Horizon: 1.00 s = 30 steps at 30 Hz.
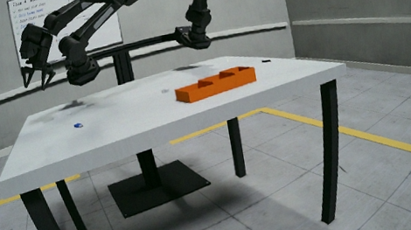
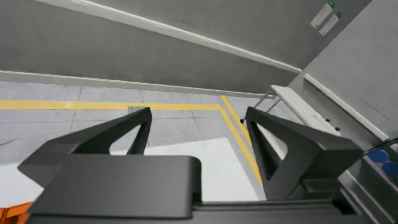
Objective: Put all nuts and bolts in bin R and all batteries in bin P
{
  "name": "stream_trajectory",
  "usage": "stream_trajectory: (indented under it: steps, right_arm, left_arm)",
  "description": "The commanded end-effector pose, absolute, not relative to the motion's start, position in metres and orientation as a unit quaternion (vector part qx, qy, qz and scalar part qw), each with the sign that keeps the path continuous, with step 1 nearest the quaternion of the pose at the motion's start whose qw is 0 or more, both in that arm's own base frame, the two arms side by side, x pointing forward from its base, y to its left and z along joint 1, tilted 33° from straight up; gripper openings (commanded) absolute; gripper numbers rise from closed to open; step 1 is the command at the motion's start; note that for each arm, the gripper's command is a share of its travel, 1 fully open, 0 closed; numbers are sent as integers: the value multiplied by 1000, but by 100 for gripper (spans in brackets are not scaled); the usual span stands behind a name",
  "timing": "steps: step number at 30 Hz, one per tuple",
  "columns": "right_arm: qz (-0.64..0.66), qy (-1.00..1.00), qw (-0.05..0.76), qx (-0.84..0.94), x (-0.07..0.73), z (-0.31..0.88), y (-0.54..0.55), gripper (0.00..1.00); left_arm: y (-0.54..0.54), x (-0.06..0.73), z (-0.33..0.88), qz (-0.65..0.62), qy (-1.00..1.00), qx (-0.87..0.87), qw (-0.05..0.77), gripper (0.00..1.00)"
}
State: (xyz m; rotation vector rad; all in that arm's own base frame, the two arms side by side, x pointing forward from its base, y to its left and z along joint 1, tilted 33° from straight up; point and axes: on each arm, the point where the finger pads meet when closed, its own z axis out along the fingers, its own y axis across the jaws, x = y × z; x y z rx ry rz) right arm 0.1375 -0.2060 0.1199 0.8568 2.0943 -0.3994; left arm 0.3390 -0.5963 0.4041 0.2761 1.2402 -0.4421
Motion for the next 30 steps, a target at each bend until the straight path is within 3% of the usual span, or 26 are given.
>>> stream_trajectory:
  steps: [1,30]
  right_arm:
    - [-161,831,411,339,138,123,-207,100]
    - [-161,831,411,339,128,140,-205,100]
  left_arm:
    - [-596,336,411,-209,571,125,784,100]
    - [-596,336,411,-209,571,125,784,100]
